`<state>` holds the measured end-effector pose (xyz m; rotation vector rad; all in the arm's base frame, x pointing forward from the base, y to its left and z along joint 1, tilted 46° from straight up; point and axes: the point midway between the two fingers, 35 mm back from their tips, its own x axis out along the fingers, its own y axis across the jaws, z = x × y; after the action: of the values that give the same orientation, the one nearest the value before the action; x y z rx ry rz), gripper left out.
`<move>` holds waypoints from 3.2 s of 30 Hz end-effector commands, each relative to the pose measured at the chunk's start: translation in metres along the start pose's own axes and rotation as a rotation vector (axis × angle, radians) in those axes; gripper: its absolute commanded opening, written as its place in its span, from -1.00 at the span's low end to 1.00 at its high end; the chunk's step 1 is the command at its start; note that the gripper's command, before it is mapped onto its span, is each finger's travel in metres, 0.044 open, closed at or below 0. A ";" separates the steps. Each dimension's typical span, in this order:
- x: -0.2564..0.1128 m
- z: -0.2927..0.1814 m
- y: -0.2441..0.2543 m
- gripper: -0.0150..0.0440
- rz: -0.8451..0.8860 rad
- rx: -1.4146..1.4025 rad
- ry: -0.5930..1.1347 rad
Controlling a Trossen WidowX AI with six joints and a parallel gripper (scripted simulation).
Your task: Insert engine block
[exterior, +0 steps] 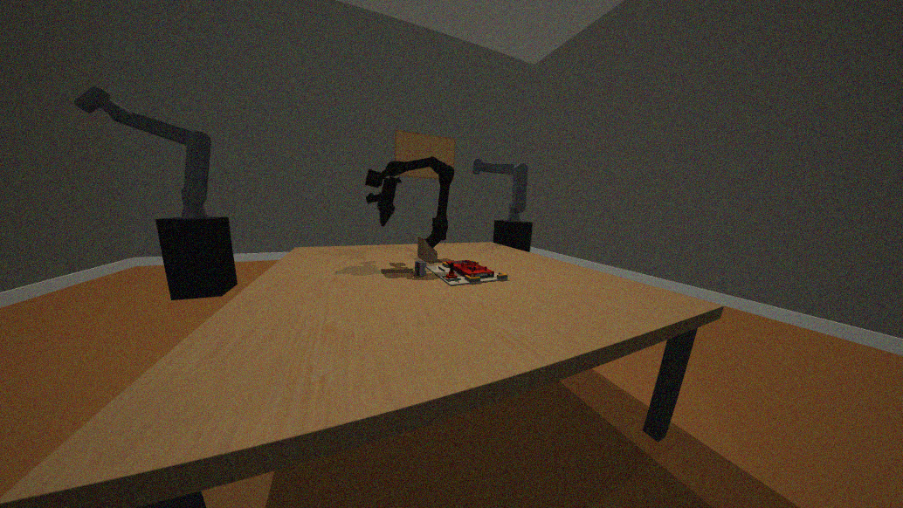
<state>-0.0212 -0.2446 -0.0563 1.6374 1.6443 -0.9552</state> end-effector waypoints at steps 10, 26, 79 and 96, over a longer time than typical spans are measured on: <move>-0.003 0.001 0.043 1.00 0.012 -0.417 -0.007; -0.002 -0.005 0.094 1.00 0.034 -0.970 -0.012; 0.024 -0.083 0.241 1.00 0.196 -2.787 -0.062; 0.039 -0.120 0.278 1.00 0.314 -3.356 -0.134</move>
<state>0.2554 -0.1361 -0.0420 -0.7107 0.5614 1.4843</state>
